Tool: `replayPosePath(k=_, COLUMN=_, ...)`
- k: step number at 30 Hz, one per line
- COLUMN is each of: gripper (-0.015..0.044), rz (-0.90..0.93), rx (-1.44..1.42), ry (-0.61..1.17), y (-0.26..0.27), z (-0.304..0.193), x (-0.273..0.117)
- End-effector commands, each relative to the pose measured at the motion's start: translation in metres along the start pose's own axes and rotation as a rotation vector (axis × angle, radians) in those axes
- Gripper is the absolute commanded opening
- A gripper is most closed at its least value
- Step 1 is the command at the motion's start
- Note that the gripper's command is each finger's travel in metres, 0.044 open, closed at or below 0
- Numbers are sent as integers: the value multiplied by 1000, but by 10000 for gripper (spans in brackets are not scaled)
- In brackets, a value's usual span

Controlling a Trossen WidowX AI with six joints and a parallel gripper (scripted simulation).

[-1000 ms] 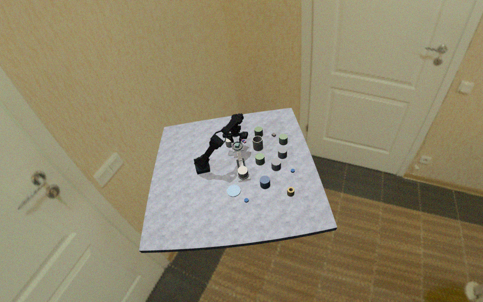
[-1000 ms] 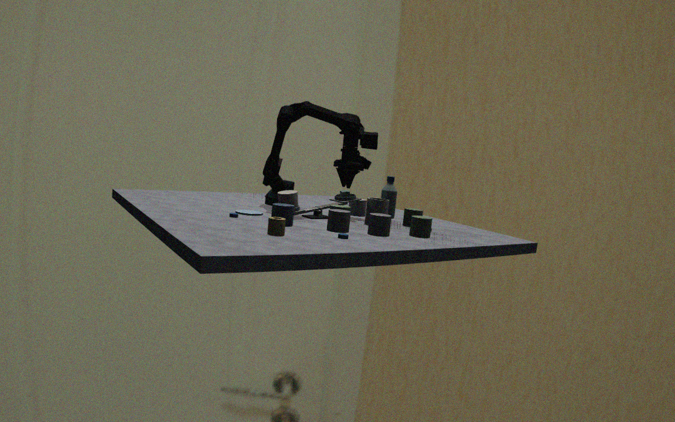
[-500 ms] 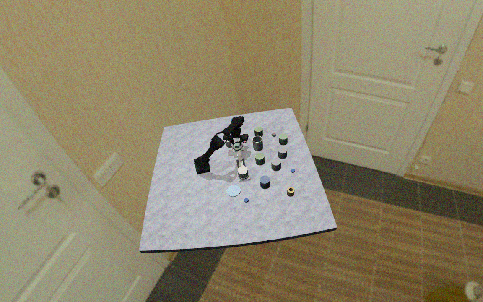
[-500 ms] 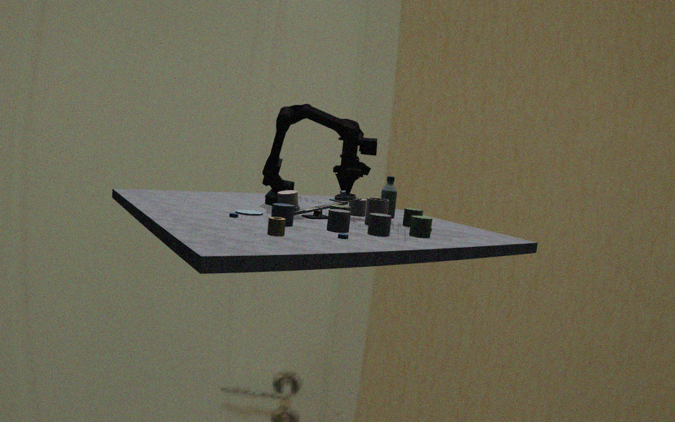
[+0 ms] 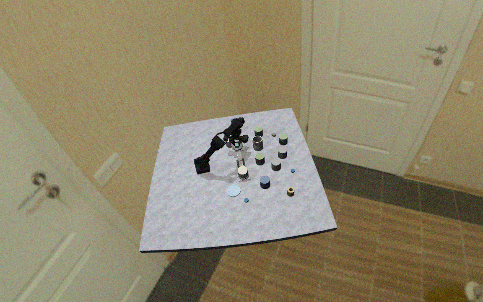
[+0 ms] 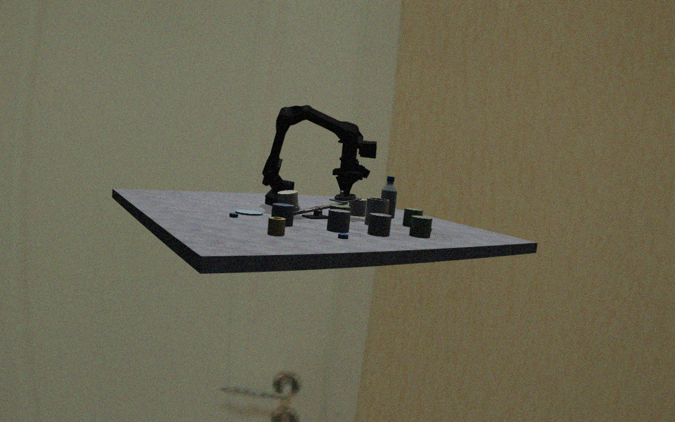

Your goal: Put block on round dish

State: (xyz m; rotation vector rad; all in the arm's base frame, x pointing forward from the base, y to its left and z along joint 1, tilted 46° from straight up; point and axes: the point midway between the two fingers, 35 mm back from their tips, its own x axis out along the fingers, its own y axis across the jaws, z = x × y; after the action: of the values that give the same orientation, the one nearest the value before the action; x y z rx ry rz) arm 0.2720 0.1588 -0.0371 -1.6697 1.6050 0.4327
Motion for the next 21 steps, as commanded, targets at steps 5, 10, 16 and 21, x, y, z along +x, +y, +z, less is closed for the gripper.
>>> replayPosePath(k=5, gripper=23, rz=-3, rx=-3, ry=0, y=-1, z=1, x=-2)
replayPosePath(k=10, gripper=0, rz=-2, rx=-3, ry=-2, y=-2, z=3, x=-25)
replayPosePath(k=16, gripper=0, rz=-1, rx=-4, ry=-3, y=-2, z=4, x=-54)
replayPosePath(k=21, gripper=0, rz=-1, rx=-4, ry=-2, y=-1, z=3, x=-78)
